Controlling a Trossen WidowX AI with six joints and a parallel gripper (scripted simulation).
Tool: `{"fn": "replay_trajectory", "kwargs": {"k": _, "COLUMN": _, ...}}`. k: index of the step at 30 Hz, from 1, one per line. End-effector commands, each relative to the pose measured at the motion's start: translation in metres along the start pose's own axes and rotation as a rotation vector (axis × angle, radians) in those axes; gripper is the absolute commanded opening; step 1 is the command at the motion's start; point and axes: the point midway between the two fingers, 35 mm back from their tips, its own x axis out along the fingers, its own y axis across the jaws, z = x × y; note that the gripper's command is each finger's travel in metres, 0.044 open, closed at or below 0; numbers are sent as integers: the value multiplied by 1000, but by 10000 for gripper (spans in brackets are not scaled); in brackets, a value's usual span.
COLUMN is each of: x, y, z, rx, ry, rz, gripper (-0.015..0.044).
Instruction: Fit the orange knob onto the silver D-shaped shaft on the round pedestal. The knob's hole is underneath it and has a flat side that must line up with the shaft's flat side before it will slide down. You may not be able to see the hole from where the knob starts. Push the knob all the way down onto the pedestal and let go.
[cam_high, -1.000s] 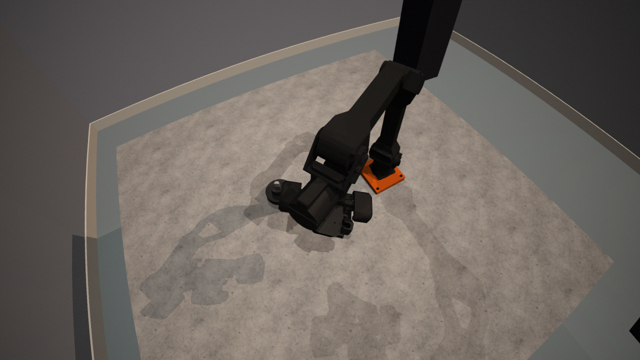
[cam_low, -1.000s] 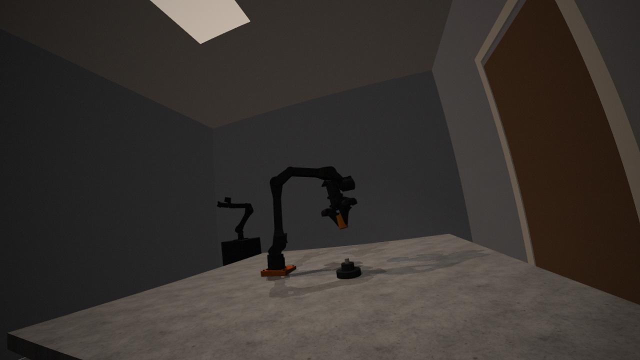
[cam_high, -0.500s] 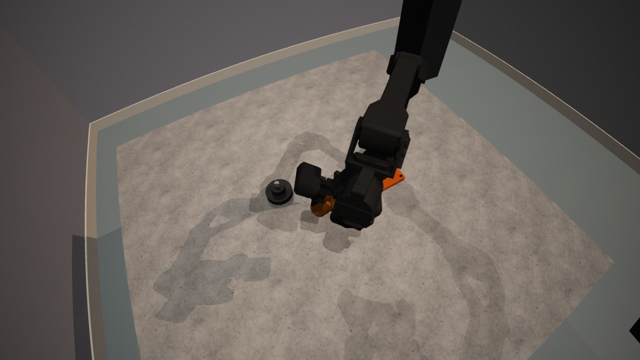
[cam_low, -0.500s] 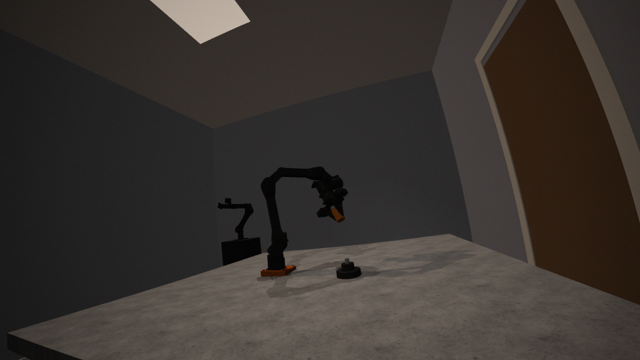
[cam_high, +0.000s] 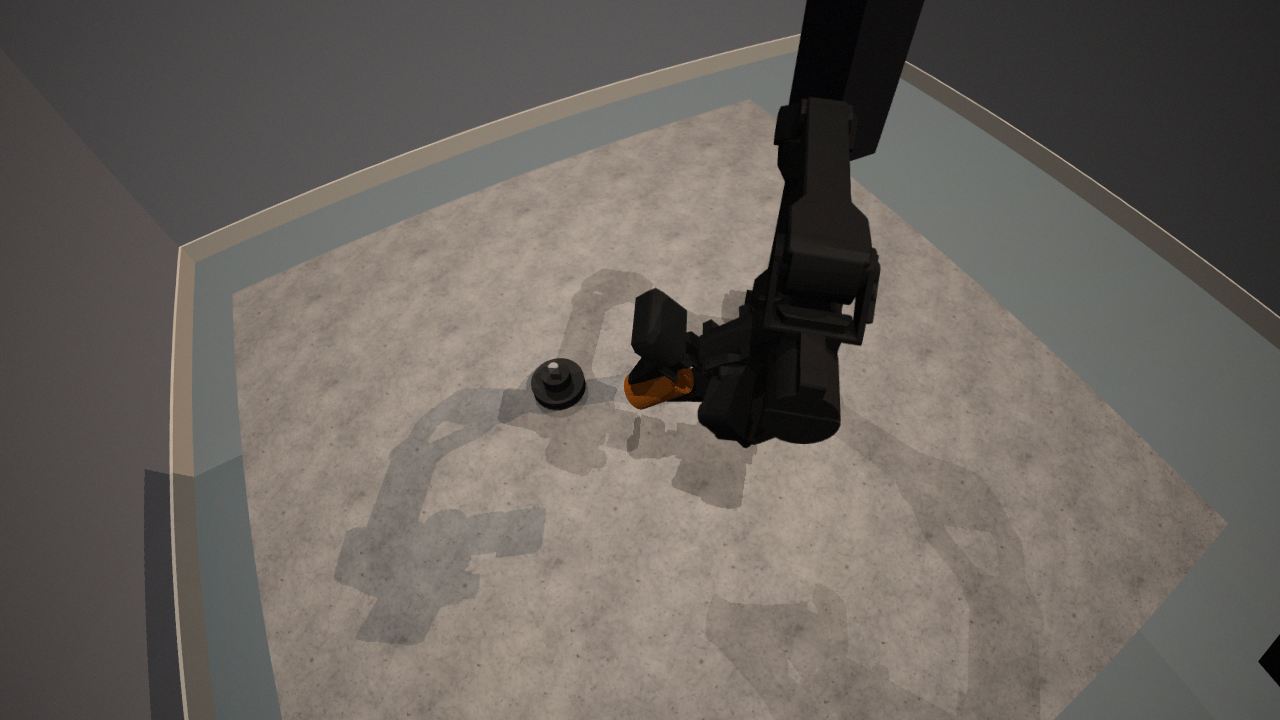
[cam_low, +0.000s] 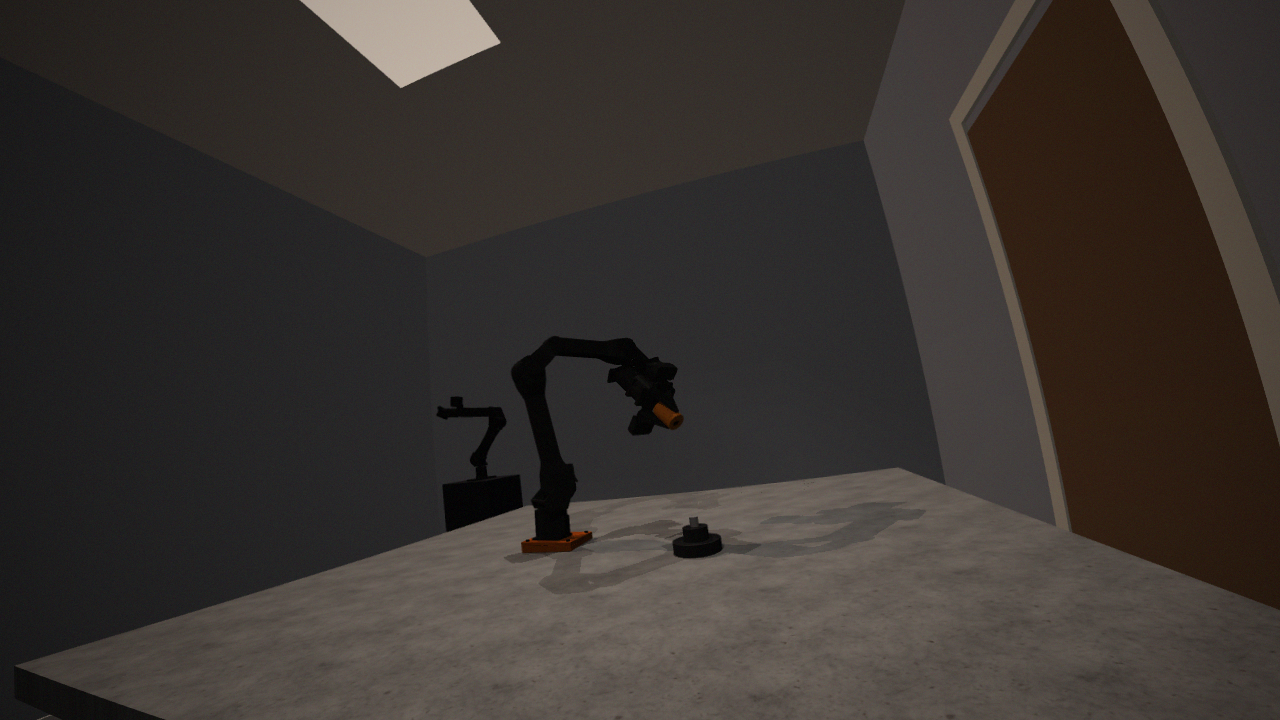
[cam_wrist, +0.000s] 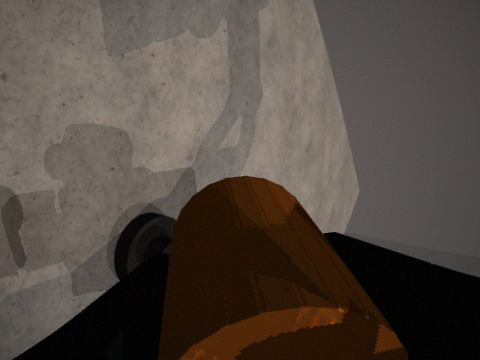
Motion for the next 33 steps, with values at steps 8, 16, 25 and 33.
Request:
{"fn": "replay_trajectory", "kwargs": {"k": 8, "x": -10, "y": -7, "z": -4, "rx": 12, "ry": -12, "rz": -100, "gripper": 0}}
{"fn": "replay_trajectory", "kwargs": {"k": 16, "x": -10, "y": -4, "z": -4, "rx": 13, "ry": -11, "rz": -173, "gripper": 0}}
{"fn": "replay_trajectory", "kwargs": {"k": 25, "x": -8, "y": -2, "z": -4, "rx": 5, "ry": -5, "rz": -184, "gripper": 0}}
{"fn": "replay_trajectory", "kwargs": {"k": 33, "x": -8, "y": -2, "z": -4, "rx": 5, "ry": -5, "rz": -184, "gripper": 0}}
